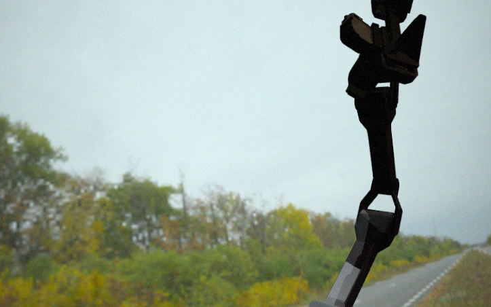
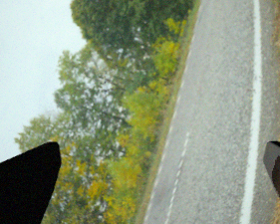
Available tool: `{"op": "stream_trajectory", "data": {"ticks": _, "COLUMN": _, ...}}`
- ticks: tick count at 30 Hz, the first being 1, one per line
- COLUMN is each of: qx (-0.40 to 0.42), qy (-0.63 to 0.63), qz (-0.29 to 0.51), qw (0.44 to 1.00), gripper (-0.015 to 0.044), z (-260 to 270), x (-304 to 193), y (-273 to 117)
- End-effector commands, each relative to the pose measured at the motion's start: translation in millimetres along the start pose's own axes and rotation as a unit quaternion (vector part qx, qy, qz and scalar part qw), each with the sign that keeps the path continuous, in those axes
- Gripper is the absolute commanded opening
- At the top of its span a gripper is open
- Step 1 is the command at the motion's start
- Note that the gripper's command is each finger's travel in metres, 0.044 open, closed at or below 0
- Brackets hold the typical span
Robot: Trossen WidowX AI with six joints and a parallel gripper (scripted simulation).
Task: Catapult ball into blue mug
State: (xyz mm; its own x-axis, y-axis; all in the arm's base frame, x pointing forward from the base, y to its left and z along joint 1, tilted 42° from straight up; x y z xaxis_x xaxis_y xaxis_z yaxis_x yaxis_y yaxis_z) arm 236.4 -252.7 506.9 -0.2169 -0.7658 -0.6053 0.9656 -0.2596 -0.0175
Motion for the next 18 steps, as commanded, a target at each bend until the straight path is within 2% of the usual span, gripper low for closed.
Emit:
{"op": "stream_trajectory", "data": {"ticks": 1, "qx": -0.031, "qy": -0.044, "qz": -0.014, "qw": 0.998, "gripper": 0.0440, "z": -16, "x": 15, "y": 13}}
{"op": "stream_trajectory", "data": {"ticks": 18, "qx": -0.173, "qy": -0.243, "qz": -0.011, "qw": 0.954, "gripper": 0.0440, "z": -82, "x": 61, "y": 52}}
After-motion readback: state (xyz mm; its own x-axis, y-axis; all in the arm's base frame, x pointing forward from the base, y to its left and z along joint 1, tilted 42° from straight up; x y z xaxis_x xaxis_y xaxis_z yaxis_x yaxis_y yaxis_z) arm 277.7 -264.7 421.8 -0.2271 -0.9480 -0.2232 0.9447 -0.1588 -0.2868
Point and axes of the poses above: the point midway between the two fingers, 35 mm back from their tips, its own y axis out along the fingers, its own z axis across the jaws, x = y × z, the point moved 5 cm from there along -y, back along the fingers, and after that the axes turned 15 degrees about y, right-handed, at the moved point
